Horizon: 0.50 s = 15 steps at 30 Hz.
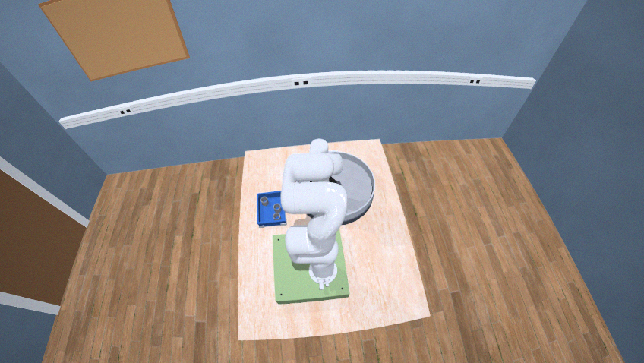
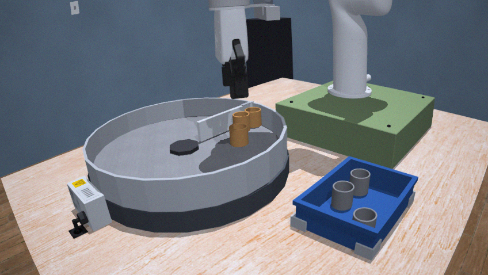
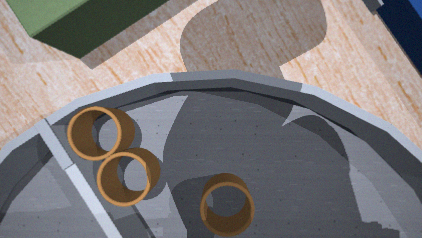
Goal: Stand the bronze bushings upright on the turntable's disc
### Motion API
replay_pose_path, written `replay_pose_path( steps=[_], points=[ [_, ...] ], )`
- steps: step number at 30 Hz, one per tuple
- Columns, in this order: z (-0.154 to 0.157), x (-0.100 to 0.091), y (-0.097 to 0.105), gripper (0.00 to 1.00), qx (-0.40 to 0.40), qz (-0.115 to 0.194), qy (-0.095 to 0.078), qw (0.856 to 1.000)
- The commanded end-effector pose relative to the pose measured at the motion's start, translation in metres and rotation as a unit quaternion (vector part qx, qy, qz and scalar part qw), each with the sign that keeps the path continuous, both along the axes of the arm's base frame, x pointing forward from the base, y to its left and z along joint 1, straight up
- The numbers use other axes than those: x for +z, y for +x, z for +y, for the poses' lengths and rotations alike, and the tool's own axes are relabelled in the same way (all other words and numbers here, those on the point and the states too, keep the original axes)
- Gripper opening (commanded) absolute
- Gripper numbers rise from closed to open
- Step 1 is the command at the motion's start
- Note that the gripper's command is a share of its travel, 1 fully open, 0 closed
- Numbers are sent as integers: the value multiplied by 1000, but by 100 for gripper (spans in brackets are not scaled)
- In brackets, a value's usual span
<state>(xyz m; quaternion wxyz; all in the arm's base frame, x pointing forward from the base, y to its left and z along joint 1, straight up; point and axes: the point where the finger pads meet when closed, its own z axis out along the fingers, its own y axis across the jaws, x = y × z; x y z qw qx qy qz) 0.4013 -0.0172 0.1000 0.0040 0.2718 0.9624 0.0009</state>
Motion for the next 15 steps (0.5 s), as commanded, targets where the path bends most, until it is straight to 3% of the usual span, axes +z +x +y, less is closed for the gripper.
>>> replay_pose_path(
  steps=[1,4,15],
  points=[
    [0,40,-1,100,0,0,0,1000],
    [0,55,-1,100,0,0,0,1000],
    [0,55,-1,100,0,0,0,1000]
  ],
)
